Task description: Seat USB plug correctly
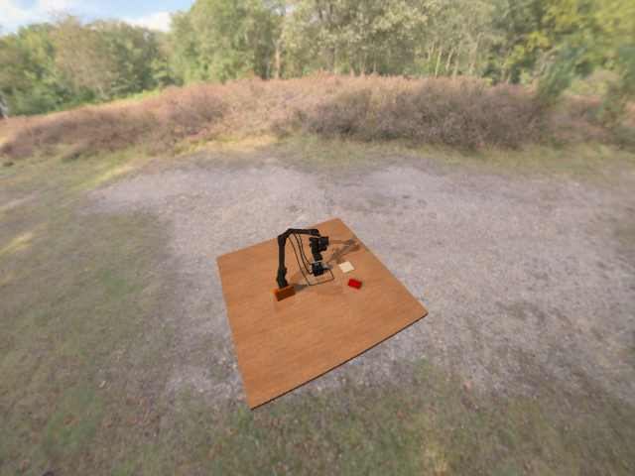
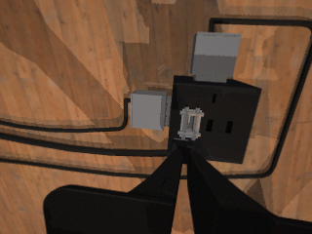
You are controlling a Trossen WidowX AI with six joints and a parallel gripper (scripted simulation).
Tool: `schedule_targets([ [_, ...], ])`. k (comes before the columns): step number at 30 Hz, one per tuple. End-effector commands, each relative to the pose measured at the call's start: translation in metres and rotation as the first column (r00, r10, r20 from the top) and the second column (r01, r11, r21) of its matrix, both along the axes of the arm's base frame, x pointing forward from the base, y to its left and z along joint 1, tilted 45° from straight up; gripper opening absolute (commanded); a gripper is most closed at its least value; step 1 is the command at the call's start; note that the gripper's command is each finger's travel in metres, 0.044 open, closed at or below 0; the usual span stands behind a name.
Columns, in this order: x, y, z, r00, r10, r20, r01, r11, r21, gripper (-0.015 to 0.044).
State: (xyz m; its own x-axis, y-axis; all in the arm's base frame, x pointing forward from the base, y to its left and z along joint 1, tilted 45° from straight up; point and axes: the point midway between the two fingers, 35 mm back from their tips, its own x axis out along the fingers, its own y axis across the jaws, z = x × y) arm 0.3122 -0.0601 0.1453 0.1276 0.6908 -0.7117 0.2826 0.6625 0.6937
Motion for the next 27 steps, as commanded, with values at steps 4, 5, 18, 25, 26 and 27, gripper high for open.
schedule_targets([
  [4, -0.0001, 0.0002, -0.0002, 0.986, -0.117, -0.116, 0.119, 0.993, 0.014, 0.0000],
  [5, -0.0001, 0.0002, -0.0002, 0.982, -0.135, -0.134, 0.138, 0.990, 0.015, 0.0000],
  [18, -0.0001, 0.0002, -0.0002, 0.863, -0.350, -0.363, 0.374, 0.927, -0.004, 0.0000],
  [25, -0.0001, 0.0002, -0.0002, 0.758, -0.446, -0.476, 0.489, 0.871, -0.037, 0.0000],
  [26, -0.0001, 0.0002, -0.0002, 0.741, -0.458, -0.491, 0.505, 0.862, -0.043, 0.0000],
  [27, -0.0001, 0.0002, -0.0002, 0.723, -0.470, -0.506, 0.520, 0.853, -0.050, 0.0000],
])
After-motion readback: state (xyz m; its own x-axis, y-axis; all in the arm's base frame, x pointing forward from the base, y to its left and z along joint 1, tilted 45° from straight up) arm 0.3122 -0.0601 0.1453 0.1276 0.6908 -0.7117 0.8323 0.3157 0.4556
